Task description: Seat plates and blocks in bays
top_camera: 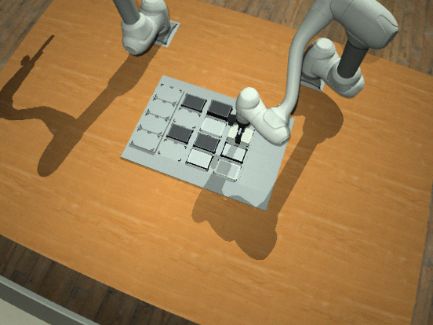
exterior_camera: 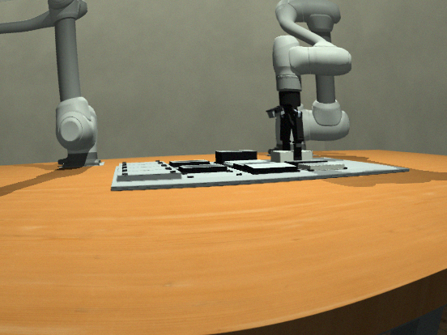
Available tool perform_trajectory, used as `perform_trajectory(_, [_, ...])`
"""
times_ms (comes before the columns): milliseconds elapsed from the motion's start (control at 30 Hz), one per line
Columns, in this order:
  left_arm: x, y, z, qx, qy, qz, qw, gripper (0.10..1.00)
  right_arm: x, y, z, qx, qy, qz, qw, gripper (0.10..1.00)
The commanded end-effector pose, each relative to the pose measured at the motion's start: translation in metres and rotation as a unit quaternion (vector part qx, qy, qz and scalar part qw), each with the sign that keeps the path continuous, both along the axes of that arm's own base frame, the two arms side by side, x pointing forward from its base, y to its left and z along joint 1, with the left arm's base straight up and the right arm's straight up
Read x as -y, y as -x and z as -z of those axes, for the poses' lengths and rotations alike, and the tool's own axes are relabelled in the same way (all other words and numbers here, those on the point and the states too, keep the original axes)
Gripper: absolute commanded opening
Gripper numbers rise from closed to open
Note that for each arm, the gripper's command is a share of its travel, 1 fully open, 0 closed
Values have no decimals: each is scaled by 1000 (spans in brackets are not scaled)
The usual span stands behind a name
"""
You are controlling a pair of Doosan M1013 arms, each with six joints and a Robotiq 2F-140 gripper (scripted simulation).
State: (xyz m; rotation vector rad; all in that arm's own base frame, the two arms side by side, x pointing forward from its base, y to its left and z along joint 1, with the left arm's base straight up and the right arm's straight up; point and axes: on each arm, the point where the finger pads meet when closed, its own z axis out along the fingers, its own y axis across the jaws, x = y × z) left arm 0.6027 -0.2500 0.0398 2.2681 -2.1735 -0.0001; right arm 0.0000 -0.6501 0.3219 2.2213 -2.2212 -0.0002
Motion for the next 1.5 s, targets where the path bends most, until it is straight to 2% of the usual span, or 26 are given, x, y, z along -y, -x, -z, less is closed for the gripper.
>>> perform_trajectory(0, [0,-1,-1,1,0,0,1000,99,0,0,-1,0,1,0,1000,1000])
perform_trajectory(1200, [0,-1,-11,1,0,0,1000,99,0,0,-1,0,1,0,1000,1000])
perform_trajectory(1467, [0,-1,-21,1,0,0,1000,99,0,0,-1,0,1,0,1000,1000])
